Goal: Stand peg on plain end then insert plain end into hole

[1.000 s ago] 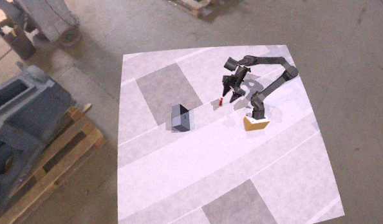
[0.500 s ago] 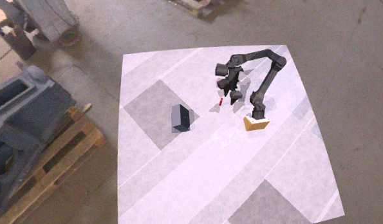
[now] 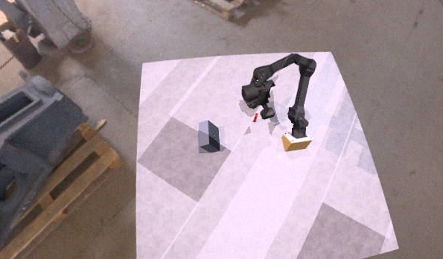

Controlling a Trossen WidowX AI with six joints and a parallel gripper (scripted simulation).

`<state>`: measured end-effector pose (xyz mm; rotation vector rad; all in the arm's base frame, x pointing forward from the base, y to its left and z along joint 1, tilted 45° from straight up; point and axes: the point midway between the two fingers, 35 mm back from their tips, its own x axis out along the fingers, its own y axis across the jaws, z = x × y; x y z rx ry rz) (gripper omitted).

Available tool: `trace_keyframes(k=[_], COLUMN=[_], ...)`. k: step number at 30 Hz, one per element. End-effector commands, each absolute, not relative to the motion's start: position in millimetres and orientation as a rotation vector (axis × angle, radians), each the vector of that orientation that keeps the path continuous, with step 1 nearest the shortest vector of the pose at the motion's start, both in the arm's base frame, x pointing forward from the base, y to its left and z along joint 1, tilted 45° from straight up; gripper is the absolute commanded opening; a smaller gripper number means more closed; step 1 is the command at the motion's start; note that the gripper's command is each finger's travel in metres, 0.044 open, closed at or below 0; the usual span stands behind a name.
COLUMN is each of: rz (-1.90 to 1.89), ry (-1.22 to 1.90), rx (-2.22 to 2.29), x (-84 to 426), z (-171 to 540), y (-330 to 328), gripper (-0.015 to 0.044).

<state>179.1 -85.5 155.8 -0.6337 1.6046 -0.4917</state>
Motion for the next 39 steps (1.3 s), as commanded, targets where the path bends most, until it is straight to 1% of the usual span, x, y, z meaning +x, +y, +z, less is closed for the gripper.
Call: trace_keyframes(k=[1,9,39], rz=[-0.530,-0.544,-1.106], ry=[1.602,1.596,1.212], rx=[-0.696,-0.682,-0.059], x=[186,186,185], z=[160,159,148], y=[-85,-86,-97], gripper=[0.0440,0.0440,0.0440])
